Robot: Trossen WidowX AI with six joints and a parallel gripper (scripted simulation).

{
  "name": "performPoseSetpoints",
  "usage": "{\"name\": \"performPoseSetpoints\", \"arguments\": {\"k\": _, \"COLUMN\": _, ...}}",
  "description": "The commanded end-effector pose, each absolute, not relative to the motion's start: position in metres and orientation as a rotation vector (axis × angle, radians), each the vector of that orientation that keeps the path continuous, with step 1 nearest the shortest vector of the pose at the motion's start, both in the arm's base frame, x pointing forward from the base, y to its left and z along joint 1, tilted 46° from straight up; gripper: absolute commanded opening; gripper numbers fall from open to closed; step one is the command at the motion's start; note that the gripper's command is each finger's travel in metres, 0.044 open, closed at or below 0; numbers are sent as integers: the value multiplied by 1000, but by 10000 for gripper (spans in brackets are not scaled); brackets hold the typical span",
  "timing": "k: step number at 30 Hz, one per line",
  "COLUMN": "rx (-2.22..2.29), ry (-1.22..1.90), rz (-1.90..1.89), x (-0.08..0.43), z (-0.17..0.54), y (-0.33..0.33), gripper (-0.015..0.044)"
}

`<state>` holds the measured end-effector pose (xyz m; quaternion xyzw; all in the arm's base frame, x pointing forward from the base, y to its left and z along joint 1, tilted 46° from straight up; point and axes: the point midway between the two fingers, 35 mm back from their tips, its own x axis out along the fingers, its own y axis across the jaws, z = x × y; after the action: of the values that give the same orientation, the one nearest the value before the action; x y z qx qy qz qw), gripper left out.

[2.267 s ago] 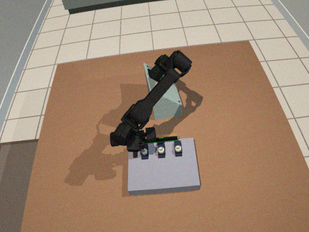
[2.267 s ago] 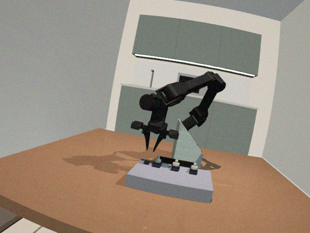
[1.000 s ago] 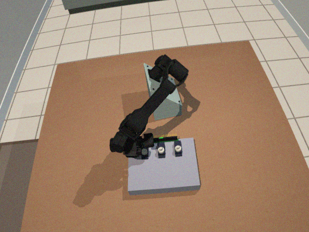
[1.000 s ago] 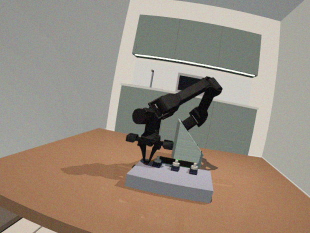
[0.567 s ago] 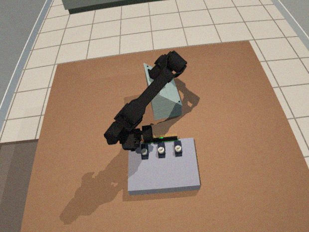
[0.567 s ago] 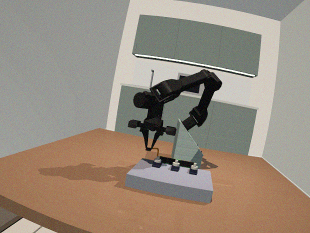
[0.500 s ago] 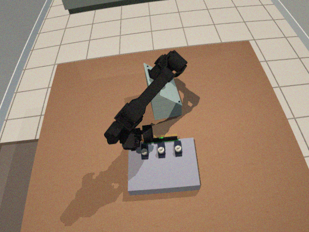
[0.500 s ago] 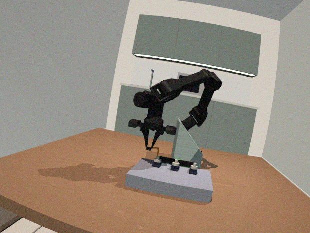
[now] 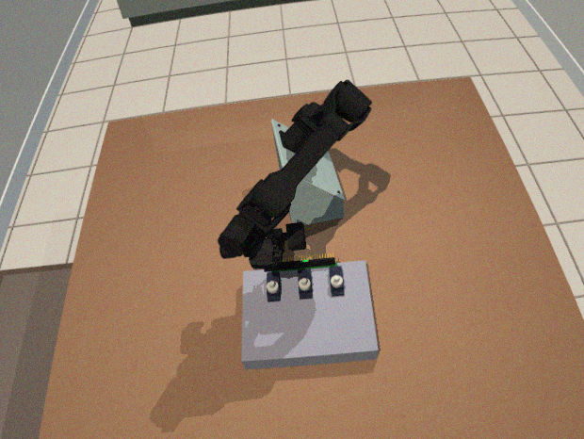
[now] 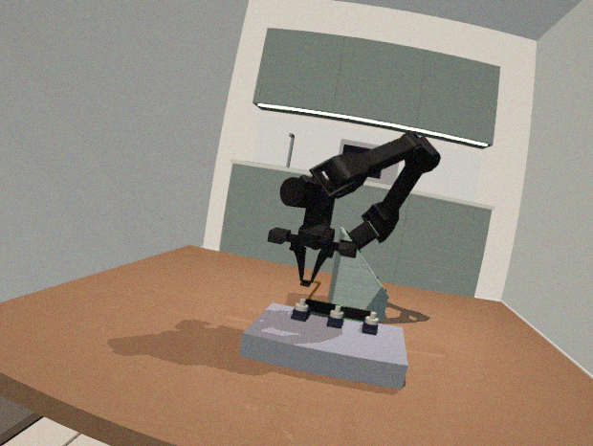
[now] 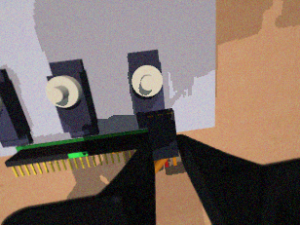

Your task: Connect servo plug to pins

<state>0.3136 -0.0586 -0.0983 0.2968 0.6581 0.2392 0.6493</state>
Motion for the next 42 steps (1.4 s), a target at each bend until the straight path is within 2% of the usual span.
{"name": "performPoseSetpoints", "arguments": {"k": 1, "rx": 685, "ry": 1504, "rz": 545, "x": 303, "z": -90, "y": -47, "gripper": 0}}
{"name": "performPoseSetpoints", "arguments": {"k": 30, "rx": 716, "ry": 1520, "rz": 526, "x": 218, "z": -40, "y": 15, "gripper": 0}}
{"name": "performPoseSetpoints", "arguments": {"k": 42, "rx": 718, "ry": 1521, "rz": 526, "x": 216, "z": -65, "y": 43, "gripper": 0}}
